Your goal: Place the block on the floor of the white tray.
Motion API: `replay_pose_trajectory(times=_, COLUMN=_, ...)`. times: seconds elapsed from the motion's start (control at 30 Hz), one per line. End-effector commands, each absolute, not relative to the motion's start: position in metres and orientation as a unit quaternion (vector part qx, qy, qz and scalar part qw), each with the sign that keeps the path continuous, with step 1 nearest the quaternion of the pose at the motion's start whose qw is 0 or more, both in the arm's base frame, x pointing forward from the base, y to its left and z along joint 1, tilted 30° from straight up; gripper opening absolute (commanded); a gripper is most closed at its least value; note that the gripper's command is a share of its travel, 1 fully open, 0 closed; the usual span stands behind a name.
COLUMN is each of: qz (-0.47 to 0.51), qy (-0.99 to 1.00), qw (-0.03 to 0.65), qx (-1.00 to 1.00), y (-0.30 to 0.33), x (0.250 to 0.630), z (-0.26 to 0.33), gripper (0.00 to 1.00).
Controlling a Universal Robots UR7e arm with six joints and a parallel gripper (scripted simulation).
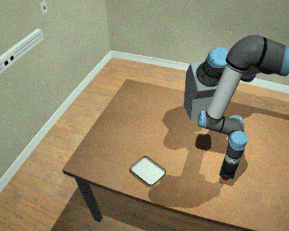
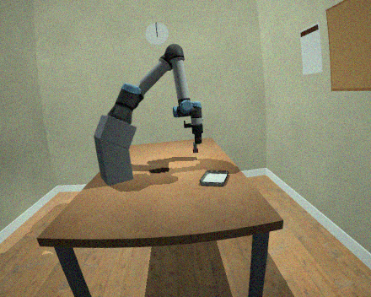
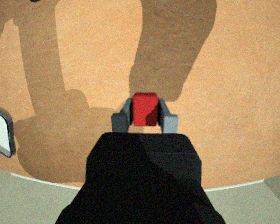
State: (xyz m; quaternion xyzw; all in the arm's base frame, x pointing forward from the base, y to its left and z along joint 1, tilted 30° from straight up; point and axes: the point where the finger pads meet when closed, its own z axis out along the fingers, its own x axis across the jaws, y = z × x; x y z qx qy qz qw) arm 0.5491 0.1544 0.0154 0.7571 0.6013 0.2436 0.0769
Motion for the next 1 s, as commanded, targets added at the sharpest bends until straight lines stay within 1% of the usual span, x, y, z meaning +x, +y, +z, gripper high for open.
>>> replay_pose_trajectory(times=0.0, qz=0.244, qy=0.601, qw=0.077, qx=0.757, y=0.154, x=0.549, z=0.018, gripper=0.00)
replay_pose_trajectory(times=0.6, qz=0.244, qy=0.601, qw=0.077, qx=0.757, y=0.153, x=0.549, z=0.017, gripper=0.00)
replay_pose_trajectory(times=0.8, qz=0.244, qy=0.601, qw=0.077, qx=0.757, y=0.143, x=0.549, z=0.015, gripper=0.00)
replay_pose_trajectory(times=0.97, qz=0.245, qy=0.601, qw=0.078, qx=0.757, y=0.115, x=0.547, z=0.010, gripper=0.00)
